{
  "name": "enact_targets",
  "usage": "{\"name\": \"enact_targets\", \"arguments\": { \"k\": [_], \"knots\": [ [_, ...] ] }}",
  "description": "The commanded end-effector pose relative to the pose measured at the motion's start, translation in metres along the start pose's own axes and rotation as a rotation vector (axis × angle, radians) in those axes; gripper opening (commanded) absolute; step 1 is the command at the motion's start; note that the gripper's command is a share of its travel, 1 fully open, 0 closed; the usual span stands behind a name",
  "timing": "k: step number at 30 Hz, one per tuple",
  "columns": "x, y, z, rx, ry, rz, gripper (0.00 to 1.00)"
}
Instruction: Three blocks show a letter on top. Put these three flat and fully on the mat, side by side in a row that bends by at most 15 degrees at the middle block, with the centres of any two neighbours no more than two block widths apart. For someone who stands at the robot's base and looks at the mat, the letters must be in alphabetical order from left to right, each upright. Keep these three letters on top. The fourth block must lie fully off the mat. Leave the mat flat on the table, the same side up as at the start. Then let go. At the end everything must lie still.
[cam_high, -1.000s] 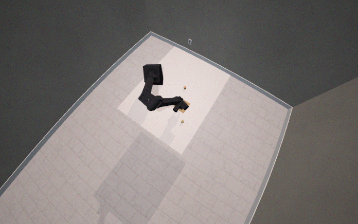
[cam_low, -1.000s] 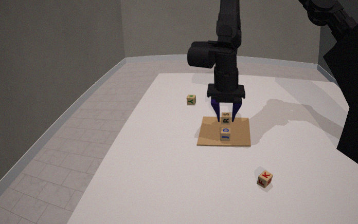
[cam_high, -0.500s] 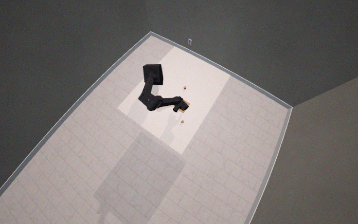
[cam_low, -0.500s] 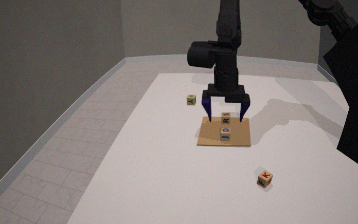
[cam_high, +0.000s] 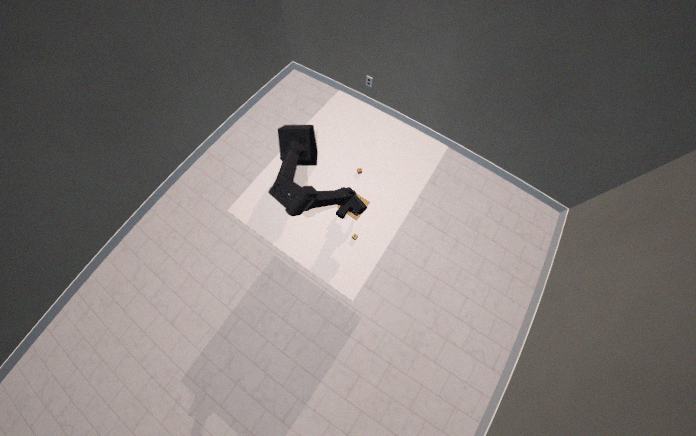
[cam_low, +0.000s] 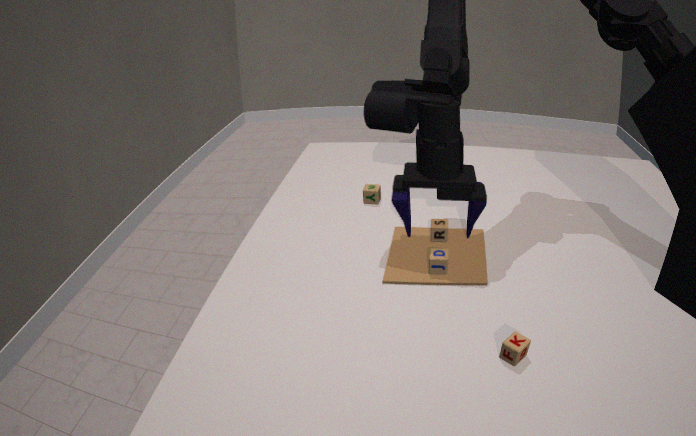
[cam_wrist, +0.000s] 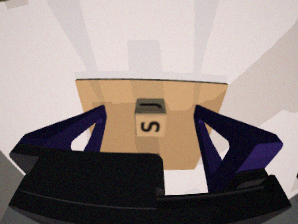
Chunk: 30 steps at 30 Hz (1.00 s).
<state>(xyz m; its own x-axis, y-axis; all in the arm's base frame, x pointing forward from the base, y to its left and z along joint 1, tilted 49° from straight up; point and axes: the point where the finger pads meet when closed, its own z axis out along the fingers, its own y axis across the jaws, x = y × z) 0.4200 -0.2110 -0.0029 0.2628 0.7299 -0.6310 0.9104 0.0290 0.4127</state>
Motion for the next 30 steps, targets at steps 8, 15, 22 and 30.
{"name": "enact_targets", "arguments": {
  "k": [8, 15, 22, 30],
  "knots": [
    [0.003, 0.004, -0.013, -0.014, 0.005, -0.003, 0.91],
    [0.003, 0.005, -0.021, -0.016, 0.004, -0.001, 0.91],
    [0.003, 0.004, -0.028, -0.014, 0.004, -0.002, 0.91],
    [0.003, 0.005, -0.04, -0.016, 0.004, -0.001, 0.91]
  ]
}}
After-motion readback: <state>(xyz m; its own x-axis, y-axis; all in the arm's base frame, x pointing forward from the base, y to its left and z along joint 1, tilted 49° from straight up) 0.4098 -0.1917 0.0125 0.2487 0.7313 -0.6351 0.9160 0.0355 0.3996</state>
